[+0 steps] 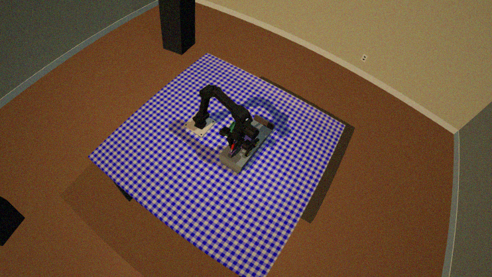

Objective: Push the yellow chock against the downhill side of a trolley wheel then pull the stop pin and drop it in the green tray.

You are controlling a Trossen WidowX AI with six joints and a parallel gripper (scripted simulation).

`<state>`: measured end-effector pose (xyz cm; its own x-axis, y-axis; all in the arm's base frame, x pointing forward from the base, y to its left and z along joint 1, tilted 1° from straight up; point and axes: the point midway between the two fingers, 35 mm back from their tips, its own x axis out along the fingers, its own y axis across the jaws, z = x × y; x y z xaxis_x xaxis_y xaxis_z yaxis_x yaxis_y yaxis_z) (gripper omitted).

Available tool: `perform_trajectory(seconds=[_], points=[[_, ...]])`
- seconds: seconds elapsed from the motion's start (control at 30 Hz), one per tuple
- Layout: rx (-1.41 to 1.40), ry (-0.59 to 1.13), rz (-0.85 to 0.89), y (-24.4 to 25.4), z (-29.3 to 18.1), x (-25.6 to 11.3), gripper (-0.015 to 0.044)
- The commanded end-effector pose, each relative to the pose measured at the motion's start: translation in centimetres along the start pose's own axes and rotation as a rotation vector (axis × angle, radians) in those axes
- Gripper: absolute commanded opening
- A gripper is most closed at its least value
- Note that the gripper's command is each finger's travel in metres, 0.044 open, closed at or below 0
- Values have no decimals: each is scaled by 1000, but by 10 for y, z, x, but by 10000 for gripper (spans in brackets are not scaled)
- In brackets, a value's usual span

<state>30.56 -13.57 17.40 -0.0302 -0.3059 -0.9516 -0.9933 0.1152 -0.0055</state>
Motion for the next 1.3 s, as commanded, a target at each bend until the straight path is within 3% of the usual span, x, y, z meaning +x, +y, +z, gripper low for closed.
perform_trajectory(seconds=[0.0, 1.27], points=[[5, 4, -3, 0, -1, -5, 0], [5, 3, -3, -1, -8, -32, 0]])
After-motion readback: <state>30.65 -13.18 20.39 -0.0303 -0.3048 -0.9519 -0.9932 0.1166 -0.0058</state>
